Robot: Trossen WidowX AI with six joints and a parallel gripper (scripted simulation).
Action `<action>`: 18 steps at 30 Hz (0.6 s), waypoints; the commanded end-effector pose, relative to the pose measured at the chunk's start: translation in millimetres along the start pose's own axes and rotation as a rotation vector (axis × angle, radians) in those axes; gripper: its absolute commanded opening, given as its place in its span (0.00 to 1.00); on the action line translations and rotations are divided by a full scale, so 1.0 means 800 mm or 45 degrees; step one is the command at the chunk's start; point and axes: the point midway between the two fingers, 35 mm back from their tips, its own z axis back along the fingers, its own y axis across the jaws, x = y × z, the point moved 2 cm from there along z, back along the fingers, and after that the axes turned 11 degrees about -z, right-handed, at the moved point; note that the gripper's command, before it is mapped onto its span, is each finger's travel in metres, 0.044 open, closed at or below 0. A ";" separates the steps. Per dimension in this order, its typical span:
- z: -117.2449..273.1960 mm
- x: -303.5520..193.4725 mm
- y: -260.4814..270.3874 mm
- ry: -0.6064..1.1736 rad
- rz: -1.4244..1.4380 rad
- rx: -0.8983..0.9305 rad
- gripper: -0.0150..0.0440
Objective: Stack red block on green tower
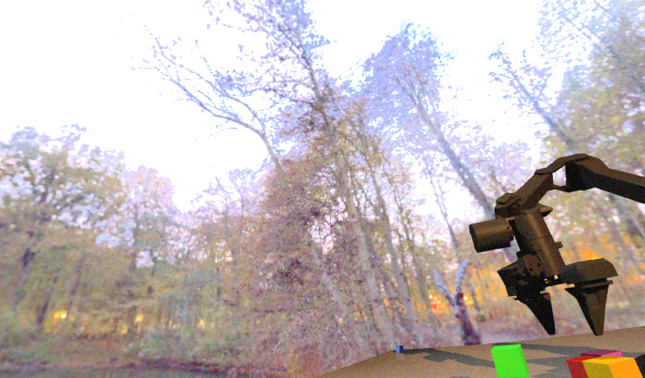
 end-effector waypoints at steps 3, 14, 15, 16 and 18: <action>-0.023 -0.004 0.002 0.016 0.017 -0.007 1.00; -0.038 -0.003 0.002 0.016 0.017 -0.007 1.00; -0.040 -0.003 0.002 0.016 0.017 -0.007 1.00; -0.043 -0.003 0.002 0.016 0.017 -0.007 1.00; -0.047 -0.003 0.002 0.016 0.017 -0.007 1.00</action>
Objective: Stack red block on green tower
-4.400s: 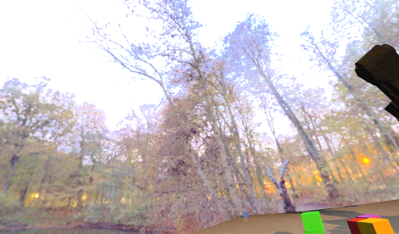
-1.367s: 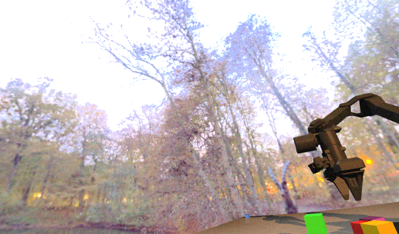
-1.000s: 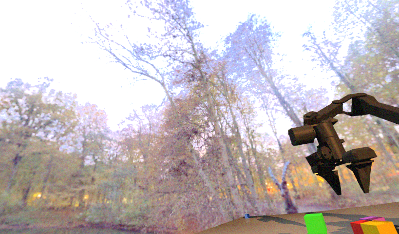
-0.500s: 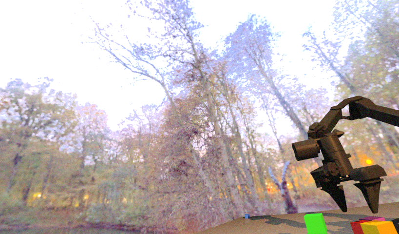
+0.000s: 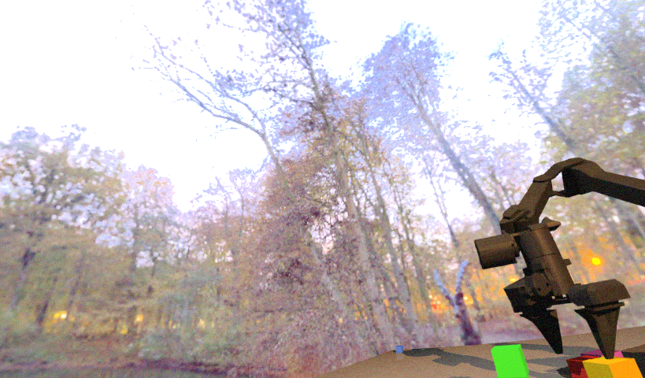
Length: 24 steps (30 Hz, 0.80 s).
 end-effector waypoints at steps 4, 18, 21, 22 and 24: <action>-0.017 -0.002 0.002 0.011 0.014 -0.005 1.00; -0.042 -0.004 0.002 0.013 0.014 -0.008 1.00; -0.042 -0.004 0.002 0.013 0.014 -0.008 1.00; -0.042 -0.004 0.002 0.013 0.014 -0.008 1.00; -0.042 -0.004 0.002 0.013 0.014 -0.008 1.00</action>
